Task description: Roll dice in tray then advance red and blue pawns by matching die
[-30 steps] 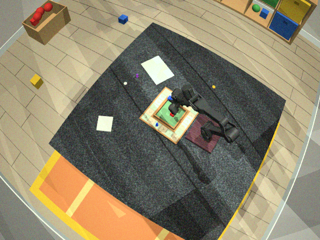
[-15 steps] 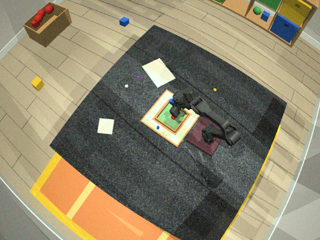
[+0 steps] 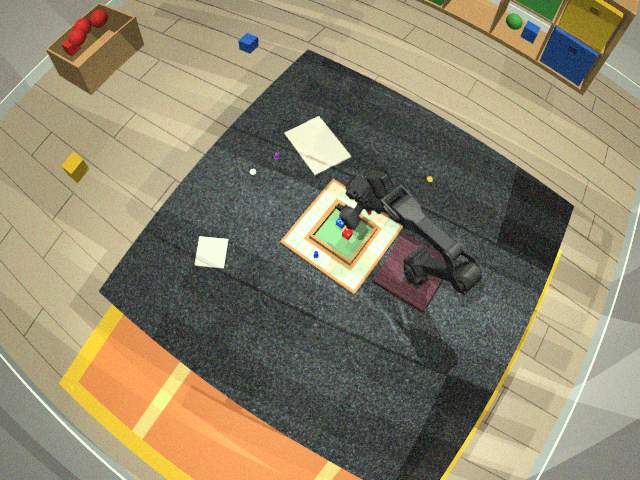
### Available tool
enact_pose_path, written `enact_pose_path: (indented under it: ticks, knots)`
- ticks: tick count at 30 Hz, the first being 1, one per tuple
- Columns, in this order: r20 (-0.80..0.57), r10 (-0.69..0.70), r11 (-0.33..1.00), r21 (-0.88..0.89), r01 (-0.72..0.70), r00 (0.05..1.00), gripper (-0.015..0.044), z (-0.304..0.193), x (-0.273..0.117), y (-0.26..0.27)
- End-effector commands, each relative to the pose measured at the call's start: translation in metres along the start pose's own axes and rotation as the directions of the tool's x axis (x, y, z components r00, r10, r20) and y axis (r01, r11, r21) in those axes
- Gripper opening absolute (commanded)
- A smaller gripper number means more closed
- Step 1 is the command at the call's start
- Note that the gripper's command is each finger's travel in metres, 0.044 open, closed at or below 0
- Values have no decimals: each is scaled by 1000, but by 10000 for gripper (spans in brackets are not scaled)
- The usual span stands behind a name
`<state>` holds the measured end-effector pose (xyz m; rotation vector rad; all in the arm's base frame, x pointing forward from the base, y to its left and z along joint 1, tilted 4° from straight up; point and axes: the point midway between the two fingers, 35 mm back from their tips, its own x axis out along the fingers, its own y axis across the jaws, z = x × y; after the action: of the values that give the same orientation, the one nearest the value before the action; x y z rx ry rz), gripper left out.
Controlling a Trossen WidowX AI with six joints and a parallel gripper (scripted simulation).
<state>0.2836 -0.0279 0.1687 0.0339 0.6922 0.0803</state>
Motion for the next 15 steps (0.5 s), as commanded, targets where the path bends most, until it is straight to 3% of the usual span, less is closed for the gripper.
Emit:
enact_pose_path:
  ticks: [1,6,11,15]
  knots:
    - [-85,22,1000,13,-21,996,440,2,4,6]
    - [-371,54,998,50,-38,927,440,-4,25,30]
    - [-627,31,999,28,-17,779,440,-14,41,55]
    - [-732,-5,1000,-9,-1,681,440,-20,47,69]
